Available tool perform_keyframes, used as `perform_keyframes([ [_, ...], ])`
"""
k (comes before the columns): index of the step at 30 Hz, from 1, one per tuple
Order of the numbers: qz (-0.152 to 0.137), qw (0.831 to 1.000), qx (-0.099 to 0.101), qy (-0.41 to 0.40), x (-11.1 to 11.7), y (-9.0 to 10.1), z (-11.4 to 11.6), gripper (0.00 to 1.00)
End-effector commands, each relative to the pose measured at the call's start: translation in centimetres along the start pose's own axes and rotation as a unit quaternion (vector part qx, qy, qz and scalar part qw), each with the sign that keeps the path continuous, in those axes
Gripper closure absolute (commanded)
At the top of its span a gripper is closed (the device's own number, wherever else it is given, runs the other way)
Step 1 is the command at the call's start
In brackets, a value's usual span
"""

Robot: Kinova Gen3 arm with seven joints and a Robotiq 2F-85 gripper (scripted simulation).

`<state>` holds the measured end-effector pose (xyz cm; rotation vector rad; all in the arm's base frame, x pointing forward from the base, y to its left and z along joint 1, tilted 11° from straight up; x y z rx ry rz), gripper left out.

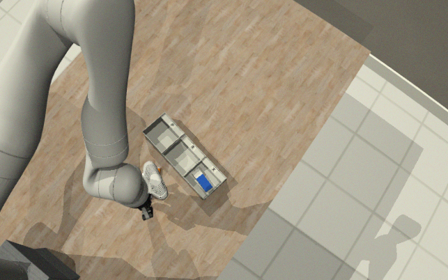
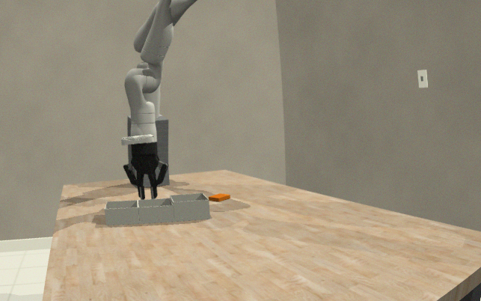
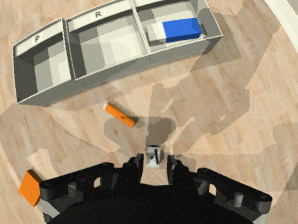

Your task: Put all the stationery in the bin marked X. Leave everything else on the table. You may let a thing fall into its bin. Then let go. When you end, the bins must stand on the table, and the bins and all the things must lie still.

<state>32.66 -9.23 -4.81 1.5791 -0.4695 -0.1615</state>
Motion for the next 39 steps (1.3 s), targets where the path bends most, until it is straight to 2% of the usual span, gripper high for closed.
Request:
perform_keyframes([
  [1,0.002,1.0,0.001,0.0,0.3,0.0,-0.1,0.7],
  [7,0.002,1.0,0.001,0.0,0.4,0.0,-0.1,0.7],
  [16,0.002,1.0,0.001,0.0,0.4,-1.2,-0.1,0.7],
  [30,0.002,1.0,0.001,0.0,0.4,-1.2,-0.1,0.7],
  [31,0.002,1.0,0.001,0.0,0.4,-1.2,-0.1,0.9],
  [39,0.002,1.0,0.001,0.0,0.4,-1.2,-0.1,0.9],
])
Point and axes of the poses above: the point where the finger pads meet when closed, its own y axis back along the fingers, its own z axis across the jaws, x = y × z, the point moved 10 cm from there along y, back along the fingers, and after that the axes turned 10 degrees about y, right-handed, at the moved point
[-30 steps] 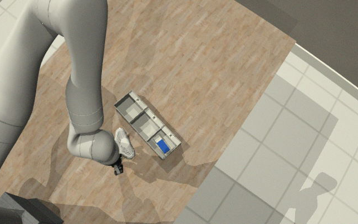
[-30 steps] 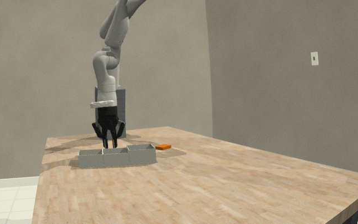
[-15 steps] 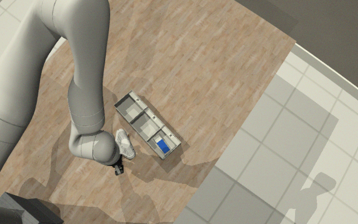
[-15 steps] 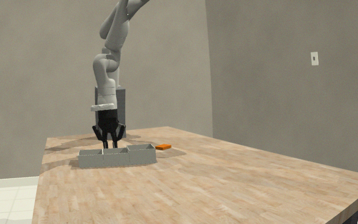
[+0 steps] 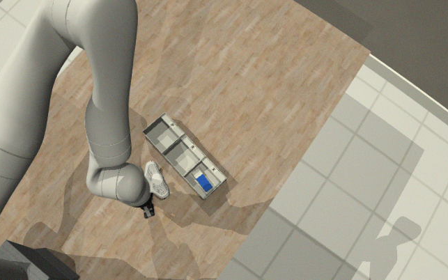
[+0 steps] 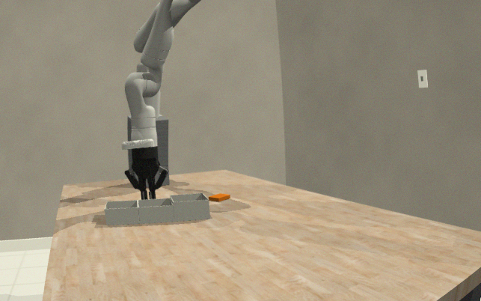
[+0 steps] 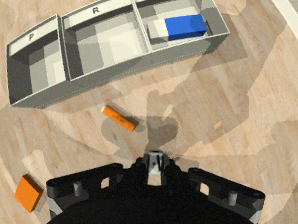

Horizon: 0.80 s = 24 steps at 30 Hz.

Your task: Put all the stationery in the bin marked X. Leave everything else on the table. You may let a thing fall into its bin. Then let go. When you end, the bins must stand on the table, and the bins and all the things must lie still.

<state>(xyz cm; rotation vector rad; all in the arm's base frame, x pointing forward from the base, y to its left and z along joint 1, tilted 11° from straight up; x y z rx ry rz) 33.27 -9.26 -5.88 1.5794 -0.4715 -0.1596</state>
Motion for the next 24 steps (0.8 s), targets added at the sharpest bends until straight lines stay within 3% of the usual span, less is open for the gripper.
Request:
perform_keyframes([
  [1,0.001,1.0,0.0,0.0,0.04,0.02,-0.01,0.9],
  [24,0.001,1.0,0.0,0.0,0.04,0.36,-0.01,0.9],
])
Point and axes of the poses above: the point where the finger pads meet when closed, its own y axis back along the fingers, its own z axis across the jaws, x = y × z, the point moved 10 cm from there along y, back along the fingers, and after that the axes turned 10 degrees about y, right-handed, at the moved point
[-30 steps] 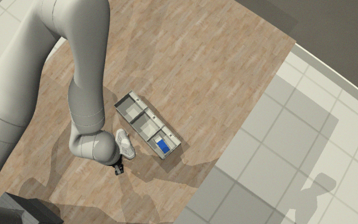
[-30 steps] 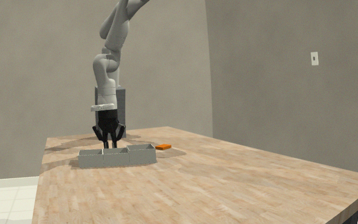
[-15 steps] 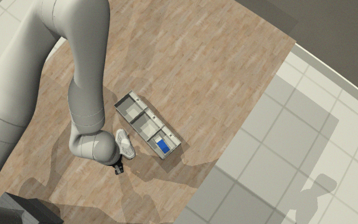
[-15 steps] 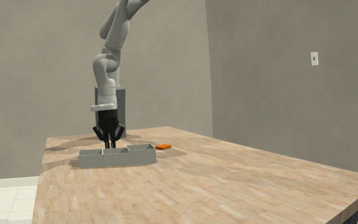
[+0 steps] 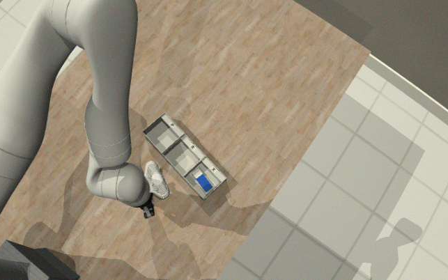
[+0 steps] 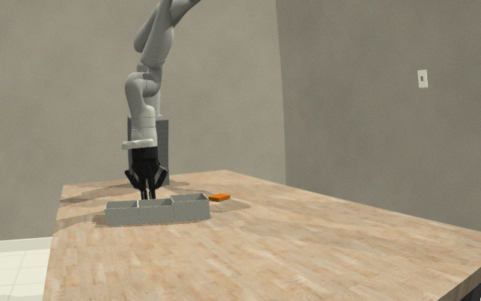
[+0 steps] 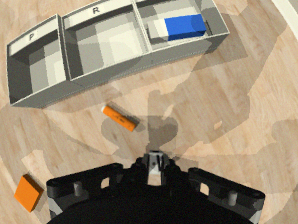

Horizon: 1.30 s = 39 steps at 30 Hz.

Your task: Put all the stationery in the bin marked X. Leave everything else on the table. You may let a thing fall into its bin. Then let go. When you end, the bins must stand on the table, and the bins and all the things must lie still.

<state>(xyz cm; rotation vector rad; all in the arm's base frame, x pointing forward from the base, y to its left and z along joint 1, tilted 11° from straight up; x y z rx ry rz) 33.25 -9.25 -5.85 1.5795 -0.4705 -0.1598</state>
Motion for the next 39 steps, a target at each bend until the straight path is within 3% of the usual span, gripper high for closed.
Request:
perform_keyframes([
  [1,0.001,1.0,0.0,0.0,0.1,0.7,0.0,0.9],
  [19,0.001,1.0,0.0,0.0,0.0,6.0,0.0,0.9],
  [39,0.001,1.0,0.0,0.0,0.1,6.4,0.0,0.9],
])
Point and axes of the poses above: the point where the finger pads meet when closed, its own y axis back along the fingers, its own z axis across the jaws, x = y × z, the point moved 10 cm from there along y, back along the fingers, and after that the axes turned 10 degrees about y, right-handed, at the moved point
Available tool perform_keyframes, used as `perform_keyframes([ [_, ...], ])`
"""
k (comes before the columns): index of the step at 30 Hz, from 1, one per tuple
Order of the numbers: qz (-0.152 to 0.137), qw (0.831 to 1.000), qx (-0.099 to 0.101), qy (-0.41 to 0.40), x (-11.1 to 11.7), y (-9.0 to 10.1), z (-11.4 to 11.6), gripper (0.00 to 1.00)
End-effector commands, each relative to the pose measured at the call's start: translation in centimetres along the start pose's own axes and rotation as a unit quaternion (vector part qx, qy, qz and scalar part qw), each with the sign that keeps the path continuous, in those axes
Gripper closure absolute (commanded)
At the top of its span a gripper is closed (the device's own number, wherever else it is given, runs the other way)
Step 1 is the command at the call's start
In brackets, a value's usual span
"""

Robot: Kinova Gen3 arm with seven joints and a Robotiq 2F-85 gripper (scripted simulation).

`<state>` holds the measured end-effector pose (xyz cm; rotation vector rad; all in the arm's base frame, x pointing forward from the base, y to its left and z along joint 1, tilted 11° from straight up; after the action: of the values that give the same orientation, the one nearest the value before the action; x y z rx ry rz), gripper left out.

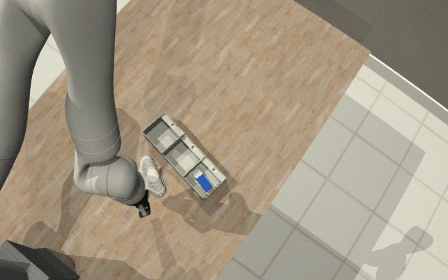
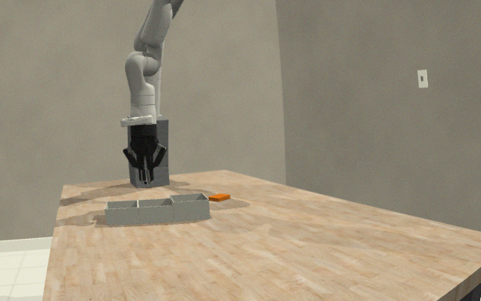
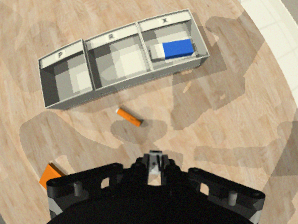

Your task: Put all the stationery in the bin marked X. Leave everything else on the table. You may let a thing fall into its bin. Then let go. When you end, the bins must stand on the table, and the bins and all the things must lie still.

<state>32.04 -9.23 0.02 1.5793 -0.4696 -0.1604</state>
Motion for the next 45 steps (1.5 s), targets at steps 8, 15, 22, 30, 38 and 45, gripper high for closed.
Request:
perform_keyframes([
  [8,0.001,1.0,0.0,0.0,0.6,0.7,0.2,0.9],
  [15,0.001,1.0,0.0,0.0,4.7,0.7,1.4,0.9],
  [22,0.002,1.0,0.0,0.0,7.6,0.7,2.2,0.9],
  [30,0.002,0.989,0.0,-0.15,11.1,0.7,3.3,0.9],
  [38,0.001,0.939,0.001,-0.343,15.3,0.7,4.5,0.9],
  [45,0.001,0.889,0.001,-0.458,15.3,0.7,4.5,0.9],
])
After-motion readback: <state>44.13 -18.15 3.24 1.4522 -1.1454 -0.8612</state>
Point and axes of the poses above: the point where the finger pads meet when closed, its own y axis back along the fingers, its own z axis across the jaws, x = y × z, the point moved 10 cm from there along y, back along the fingers, and after that the axes turned 10 degrees about y, right-handed, at the moved point
